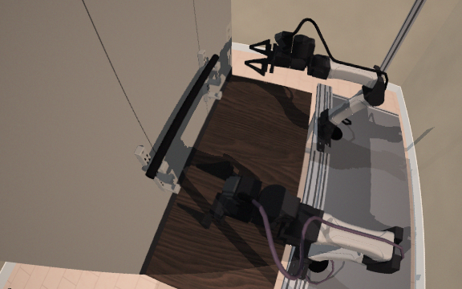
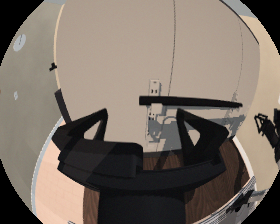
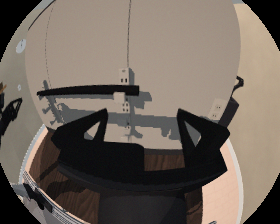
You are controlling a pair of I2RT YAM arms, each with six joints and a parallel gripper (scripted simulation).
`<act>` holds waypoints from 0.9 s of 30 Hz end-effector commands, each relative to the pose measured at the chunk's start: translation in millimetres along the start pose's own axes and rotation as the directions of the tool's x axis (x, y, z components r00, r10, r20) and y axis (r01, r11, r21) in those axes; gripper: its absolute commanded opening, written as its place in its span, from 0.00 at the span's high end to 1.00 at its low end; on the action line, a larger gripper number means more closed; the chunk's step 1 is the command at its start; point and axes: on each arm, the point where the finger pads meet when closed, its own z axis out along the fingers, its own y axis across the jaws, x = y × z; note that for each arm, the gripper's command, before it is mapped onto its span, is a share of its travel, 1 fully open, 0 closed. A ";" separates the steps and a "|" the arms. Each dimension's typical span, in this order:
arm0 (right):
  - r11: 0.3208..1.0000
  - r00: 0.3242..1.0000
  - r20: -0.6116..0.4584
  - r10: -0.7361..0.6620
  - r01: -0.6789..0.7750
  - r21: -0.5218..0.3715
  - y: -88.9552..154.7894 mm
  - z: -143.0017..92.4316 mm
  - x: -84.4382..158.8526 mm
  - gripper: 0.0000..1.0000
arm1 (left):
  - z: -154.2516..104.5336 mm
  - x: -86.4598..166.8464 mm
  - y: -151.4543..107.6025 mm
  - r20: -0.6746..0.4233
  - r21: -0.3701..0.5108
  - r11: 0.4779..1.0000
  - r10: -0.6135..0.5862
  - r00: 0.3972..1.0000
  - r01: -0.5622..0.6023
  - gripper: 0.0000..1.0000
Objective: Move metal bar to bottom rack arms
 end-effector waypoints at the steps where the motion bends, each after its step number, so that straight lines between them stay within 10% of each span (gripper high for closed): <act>1: 1.000 1.000 0.011 0.000 0.000 0.000 0.0 -0.9 -4.1 0.00 | -0.8 -3.9 0.0 0.011 0.000 1.000 0.000 1.000 0.000 0.00; 27: 0.993 0.993 -0.003 -0.119 0.119 0.006 9.1 4.9 1.5 0.00 | 4.9 4.1 -7.8 -0.005 -0.003 0.992 0.124 0.992 -0.124 0.00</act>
